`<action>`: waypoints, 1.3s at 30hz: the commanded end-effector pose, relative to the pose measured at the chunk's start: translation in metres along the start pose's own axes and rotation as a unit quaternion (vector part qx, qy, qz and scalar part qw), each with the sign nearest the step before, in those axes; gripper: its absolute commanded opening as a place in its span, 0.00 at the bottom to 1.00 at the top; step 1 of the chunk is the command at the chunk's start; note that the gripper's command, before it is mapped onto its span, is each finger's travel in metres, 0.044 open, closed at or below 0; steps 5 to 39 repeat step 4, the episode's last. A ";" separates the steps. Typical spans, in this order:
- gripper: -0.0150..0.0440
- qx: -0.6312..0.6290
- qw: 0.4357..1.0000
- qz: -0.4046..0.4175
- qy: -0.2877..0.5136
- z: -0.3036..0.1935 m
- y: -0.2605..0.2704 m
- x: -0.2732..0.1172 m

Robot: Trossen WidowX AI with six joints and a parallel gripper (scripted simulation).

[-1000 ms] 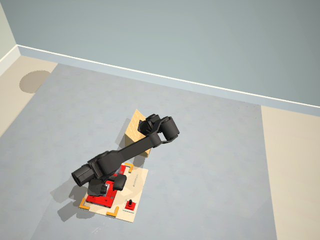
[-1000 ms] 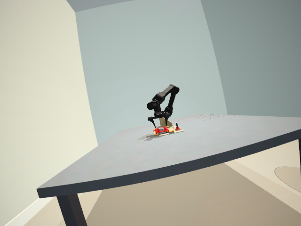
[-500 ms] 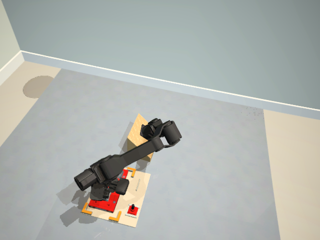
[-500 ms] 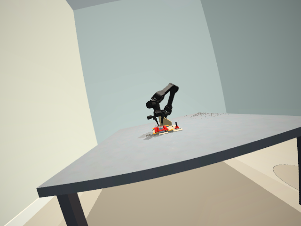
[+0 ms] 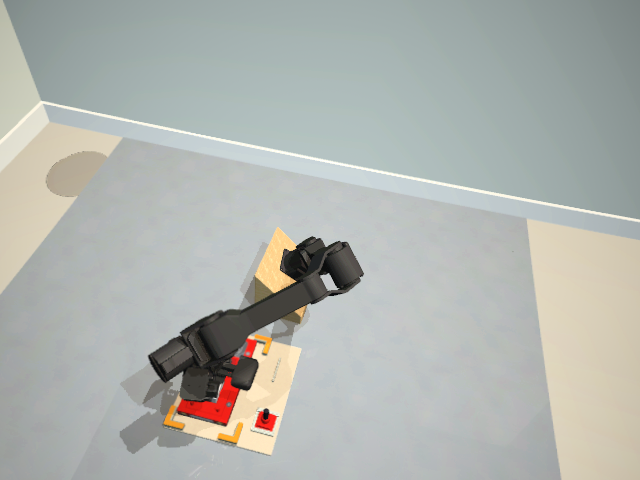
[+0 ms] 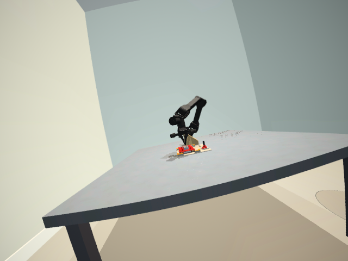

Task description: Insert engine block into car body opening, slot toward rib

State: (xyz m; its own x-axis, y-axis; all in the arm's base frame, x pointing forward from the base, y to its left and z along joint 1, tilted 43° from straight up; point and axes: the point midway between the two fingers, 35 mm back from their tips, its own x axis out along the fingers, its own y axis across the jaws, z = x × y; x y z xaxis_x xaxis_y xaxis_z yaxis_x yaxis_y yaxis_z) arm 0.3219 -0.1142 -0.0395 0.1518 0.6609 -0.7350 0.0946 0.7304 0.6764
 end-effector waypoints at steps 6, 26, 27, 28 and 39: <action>0.25 -0.002 1.000 -0.001 0.002 -0.001 0.000 0.000; 0.25 -0.002 1.000 -0.001 0.002 -0.001 0.000 0.000; 0.25 -0.002 1.000 -0.001 0.002 -0.001 0.000 0.000; 0.25 -0.002 1.000 -0.001 0.002 -0.001 0.000 0.000; 0.25 -0.002 1.000 -0.001 0.002 -0.001 0.000 0.000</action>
